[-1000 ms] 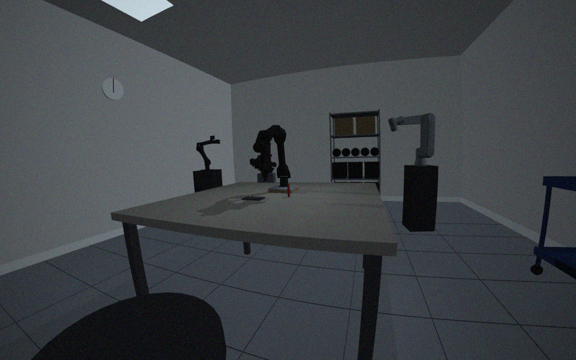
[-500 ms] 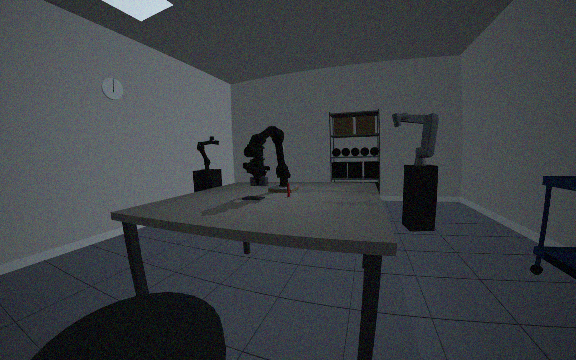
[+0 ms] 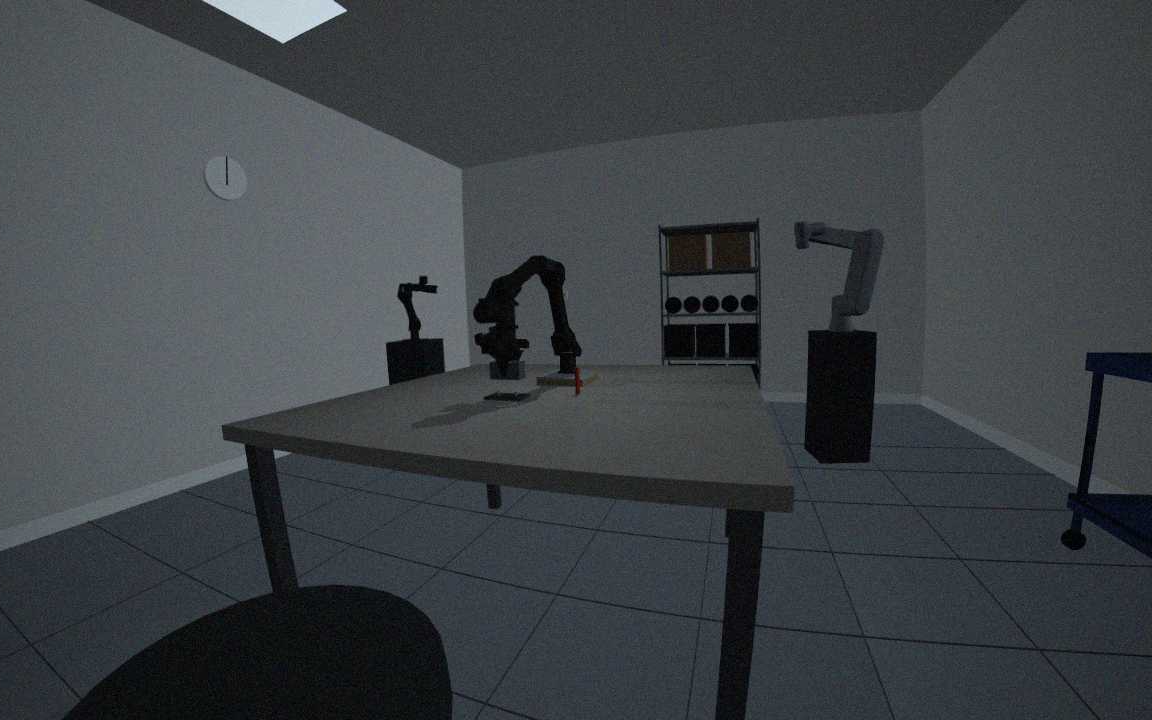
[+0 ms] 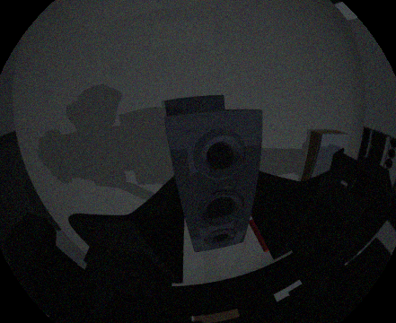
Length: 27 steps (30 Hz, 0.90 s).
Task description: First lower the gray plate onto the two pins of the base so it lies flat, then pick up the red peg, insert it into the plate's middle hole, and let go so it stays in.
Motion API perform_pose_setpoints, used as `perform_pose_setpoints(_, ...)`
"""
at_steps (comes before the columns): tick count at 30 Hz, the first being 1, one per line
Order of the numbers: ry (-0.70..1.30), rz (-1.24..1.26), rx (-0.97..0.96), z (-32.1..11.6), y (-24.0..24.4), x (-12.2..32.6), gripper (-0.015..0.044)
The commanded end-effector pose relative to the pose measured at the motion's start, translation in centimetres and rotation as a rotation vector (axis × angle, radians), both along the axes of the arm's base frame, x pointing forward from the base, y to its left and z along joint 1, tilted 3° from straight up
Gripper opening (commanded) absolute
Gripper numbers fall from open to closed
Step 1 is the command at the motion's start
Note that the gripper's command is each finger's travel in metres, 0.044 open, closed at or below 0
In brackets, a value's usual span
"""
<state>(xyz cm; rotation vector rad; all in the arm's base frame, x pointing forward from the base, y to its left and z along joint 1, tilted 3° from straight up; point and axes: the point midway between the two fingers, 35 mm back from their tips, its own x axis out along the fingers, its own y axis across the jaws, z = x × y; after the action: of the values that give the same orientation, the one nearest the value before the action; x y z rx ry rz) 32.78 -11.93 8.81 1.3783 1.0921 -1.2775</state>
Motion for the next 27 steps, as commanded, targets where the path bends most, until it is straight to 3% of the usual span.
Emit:
perform_pose_setpoints(1,0.003,0.001,0.006,-0.61,-0.61,-0.3,0.0)
perform_pose_setpoints(27,0.003,0.001,0.006,-0.8,-0.55,-0.23,0.0)
